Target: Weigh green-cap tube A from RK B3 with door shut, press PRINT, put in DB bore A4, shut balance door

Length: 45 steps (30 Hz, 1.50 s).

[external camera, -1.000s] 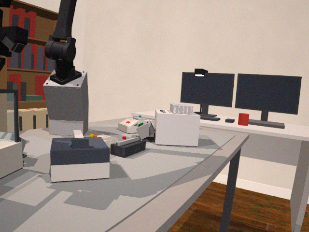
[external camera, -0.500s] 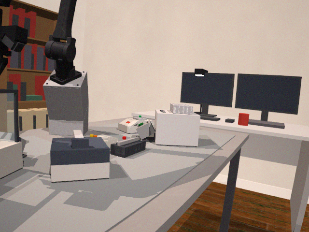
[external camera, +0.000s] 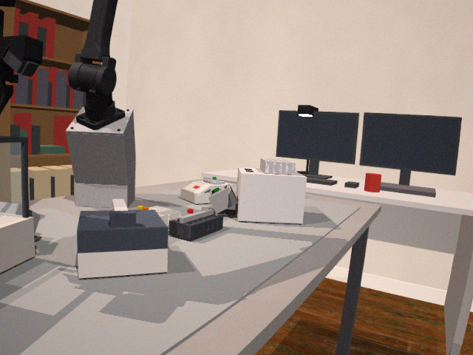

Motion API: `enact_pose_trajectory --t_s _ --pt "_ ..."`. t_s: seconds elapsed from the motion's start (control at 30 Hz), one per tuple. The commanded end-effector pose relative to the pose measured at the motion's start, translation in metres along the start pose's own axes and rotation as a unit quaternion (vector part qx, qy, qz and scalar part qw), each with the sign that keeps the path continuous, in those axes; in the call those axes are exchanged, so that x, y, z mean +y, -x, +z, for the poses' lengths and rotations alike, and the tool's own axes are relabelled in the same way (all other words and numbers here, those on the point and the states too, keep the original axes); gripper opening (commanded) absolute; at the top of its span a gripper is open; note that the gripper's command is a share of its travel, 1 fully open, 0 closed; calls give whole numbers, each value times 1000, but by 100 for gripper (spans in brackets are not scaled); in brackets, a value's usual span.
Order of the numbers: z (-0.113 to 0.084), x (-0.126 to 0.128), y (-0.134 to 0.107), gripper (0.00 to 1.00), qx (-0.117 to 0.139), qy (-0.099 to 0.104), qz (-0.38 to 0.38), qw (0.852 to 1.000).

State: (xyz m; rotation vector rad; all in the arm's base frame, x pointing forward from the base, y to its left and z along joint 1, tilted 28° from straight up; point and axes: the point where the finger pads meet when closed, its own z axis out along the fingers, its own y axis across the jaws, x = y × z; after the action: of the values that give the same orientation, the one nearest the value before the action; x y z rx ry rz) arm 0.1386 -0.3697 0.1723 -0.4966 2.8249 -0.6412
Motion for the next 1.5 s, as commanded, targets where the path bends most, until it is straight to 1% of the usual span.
enact_pose_trajectory --t_s 0.0,1.03,1.1,1.13,1.17,1.2,1.23,1.27,1.33,1.43,1.47 --pt "-31 -26 -3 30 2 -36 -5 999" --pt "-78 -25 -2 30 2 -38 -6 999" --pt "-78 -25 -2 30 2 -39 -6 999" --pt "-79 -27 -2 30 3 -43 -7 999" --pt "-75 -26 -3 30 2 -39 -6 999" --pt "-63 -15 0 30 0 -22 -3 1000" --pt "-63 -15 0 30 0 -22 -3 1000" --pt "-65 -23 5 0 -1 -19 -2 1000" --pt "-65 -26 5 0 -1 -24 -3 1000" --pt "-65 -26 5 0 -1 -24 -3 1000" --pt "-63 -16 2 0 1 -20 -2 1000"
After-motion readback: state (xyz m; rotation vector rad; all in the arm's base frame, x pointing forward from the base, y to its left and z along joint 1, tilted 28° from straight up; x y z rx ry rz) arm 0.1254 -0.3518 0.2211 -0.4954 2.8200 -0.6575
